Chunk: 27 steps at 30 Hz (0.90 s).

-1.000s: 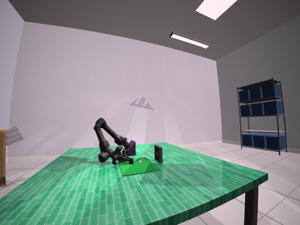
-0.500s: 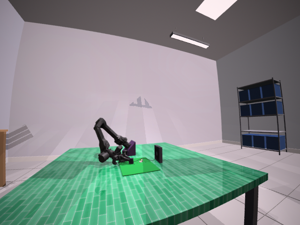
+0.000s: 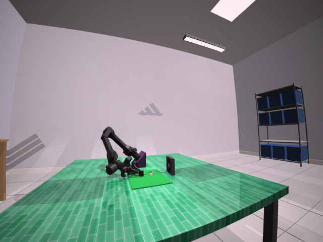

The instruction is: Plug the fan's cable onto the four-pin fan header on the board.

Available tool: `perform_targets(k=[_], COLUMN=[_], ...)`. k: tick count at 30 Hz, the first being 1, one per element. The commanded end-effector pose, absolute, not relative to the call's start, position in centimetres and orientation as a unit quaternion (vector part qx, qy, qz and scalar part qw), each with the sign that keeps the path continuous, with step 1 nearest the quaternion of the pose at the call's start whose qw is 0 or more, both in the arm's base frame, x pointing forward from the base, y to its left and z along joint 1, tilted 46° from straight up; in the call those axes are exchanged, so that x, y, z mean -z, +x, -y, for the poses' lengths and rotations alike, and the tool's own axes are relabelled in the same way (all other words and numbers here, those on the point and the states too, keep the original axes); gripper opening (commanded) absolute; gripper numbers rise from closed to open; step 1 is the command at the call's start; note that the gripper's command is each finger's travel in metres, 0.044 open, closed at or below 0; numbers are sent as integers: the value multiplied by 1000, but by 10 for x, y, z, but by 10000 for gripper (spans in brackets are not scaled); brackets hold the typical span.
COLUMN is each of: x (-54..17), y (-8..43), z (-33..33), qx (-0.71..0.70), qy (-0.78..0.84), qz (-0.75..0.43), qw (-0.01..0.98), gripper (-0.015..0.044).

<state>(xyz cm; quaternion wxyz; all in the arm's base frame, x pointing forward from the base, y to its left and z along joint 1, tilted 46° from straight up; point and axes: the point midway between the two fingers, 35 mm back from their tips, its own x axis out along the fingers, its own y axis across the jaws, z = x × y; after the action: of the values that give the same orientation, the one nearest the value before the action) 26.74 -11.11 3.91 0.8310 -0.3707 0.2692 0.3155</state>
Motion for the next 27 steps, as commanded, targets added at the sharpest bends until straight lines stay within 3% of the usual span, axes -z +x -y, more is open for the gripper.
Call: perform_targets(k=[1,27], x=[-39,-57], y=[267,258], z=[111,115], qx=[-316,-316], qy=[-371,-371], qz=[-269,-271], qw=[831,830], gripper=[140,140])
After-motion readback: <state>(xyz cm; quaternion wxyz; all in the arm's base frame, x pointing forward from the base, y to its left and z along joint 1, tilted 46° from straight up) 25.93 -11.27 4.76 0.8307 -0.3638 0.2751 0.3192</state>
